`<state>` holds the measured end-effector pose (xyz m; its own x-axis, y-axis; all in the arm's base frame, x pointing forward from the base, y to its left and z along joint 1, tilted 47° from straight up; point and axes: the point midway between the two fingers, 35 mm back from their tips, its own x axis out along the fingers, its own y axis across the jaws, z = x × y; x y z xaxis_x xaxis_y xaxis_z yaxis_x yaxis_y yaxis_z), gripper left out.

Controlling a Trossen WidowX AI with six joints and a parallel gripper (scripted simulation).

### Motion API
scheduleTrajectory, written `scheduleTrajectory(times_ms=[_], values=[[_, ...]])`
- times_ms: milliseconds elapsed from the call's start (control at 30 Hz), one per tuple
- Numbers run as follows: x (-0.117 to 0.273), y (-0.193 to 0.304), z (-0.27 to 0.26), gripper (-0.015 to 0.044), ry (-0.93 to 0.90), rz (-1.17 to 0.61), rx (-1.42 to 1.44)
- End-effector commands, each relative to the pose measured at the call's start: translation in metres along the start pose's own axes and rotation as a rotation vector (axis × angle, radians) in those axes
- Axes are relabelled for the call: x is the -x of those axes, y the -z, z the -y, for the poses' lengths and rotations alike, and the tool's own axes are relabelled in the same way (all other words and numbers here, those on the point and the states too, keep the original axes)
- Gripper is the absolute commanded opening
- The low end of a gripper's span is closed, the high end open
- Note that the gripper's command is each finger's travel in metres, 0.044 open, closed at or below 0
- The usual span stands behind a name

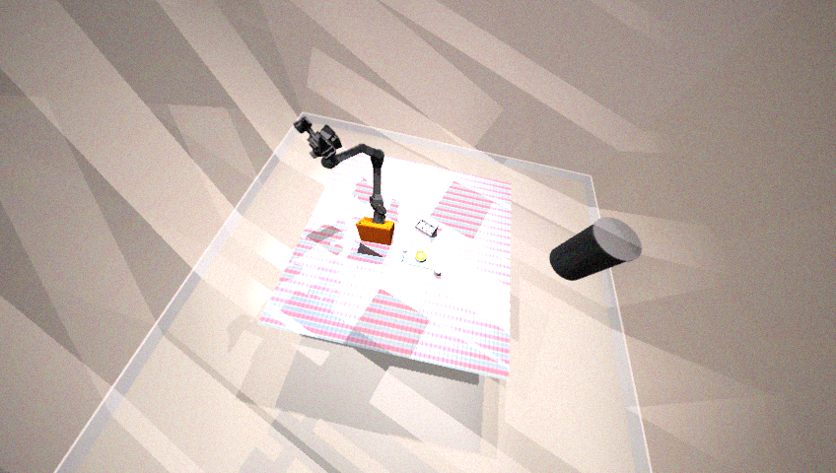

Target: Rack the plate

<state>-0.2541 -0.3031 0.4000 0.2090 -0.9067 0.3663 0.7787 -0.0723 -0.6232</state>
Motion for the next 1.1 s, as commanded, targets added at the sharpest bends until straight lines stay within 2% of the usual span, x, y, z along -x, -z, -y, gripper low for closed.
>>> scheduleTrajectory(times_ms=[0, 633, 1067], values=[[0.0, 0.0, 0.0, 0.04, -0.001, 0.0, -0.001], [-0.074, 0.042, -0.073, 0.04, -0.117, -0.017, -0.284], [-0.127, 0.076, -0.155, 0.04, -0.262, -0.125, -0.49]])
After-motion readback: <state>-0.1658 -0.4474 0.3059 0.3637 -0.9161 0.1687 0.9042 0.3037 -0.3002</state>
